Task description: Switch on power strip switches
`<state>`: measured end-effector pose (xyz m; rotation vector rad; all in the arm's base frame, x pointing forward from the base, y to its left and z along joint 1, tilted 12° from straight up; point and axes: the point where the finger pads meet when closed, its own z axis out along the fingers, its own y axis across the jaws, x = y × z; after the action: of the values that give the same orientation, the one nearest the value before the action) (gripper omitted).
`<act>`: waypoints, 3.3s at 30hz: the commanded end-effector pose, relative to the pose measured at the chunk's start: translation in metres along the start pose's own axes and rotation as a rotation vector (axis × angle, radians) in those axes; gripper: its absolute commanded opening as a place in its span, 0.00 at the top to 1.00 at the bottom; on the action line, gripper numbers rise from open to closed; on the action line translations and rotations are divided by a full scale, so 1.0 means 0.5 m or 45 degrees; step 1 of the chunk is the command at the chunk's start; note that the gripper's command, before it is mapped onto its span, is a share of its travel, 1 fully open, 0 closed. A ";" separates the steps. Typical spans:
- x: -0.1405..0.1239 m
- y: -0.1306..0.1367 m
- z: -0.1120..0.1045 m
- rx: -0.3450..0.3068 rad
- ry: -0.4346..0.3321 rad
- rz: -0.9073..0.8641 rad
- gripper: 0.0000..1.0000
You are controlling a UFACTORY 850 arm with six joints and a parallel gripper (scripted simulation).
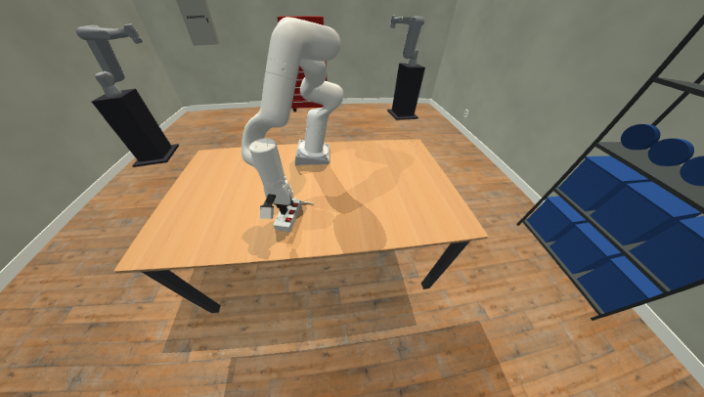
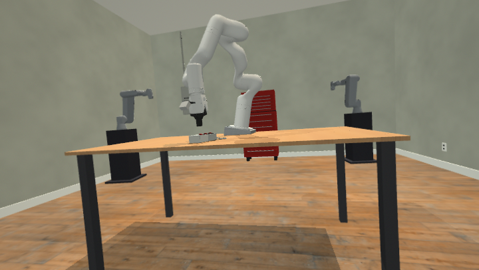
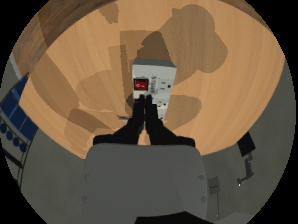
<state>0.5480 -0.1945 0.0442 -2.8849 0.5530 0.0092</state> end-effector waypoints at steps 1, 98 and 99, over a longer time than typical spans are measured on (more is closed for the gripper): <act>0.002 0.000 0.006 0.000 0.003 0.000 1.00; 0.003 0.001 0.075 0.000 0.003 0.000 1.00; 0.003 0.001 0.075 0.000 0.003 0.000 1.00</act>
<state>0.5498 -0.1874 0.0064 -2.8849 0.5530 0.0091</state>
